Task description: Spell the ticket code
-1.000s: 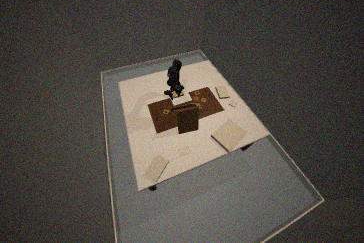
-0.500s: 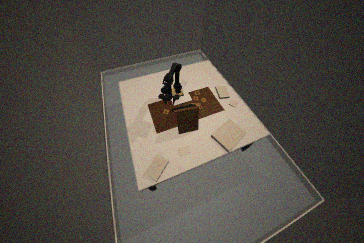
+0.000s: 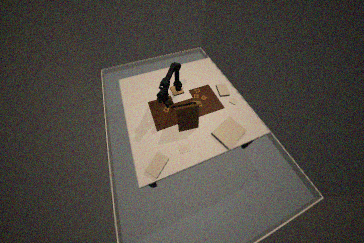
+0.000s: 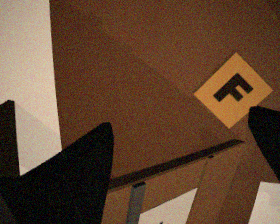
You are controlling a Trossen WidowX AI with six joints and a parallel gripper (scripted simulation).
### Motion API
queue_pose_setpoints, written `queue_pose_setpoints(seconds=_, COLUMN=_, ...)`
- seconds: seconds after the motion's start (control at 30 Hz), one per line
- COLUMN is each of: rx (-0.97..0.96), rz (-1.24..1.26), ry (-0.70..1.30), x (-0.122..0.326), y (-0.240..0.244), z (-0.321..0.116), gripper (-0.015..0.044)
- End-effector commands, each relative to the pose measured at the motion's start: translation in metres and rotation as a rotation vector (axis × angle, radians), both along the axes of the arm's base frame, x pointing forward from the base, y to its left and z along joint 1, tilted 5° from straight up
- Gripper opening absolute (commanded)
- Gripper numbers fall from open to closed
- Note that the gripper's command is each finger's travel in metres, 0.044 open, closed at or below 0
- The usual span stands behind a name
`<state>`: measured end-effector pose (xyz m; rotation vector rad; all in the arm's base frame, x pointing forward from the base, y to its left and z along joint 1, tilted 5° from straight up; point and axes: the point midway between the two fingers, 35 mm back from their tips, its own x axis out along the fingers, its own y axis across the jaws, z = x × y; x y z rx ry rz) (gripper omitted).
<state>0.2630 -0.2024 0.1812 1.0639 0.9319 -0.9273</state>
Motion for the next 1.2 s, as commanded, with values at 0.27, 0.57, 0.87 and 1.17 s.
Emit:
queue_pose_setpoints(seconds=0.27, rx=0.262, rz=-0.808, ry=0.131, x=-0.028, y=-0.001, z=-0.083, gripper=0.0340)
queue_pose_setpoints(seconds=0.57, rx=0.262, rz=-0.808, ry=0.131, x=-0.032, y=0.000, z=-0.084, gripper=0.0340)
queue_pose_setpoints(seconds=0.87, rx=0.262, rz=-0.808, ry=0.131, x=-0.032, y=-0.001, z=-0.092, gripper=0.0340)
queue_pose_setpoints(seconds=1.17, rx=0.262, rz=-0.808, ry=0.131, x=-0.029, y=-0.003, z=-0.117, gripper=0.0340)
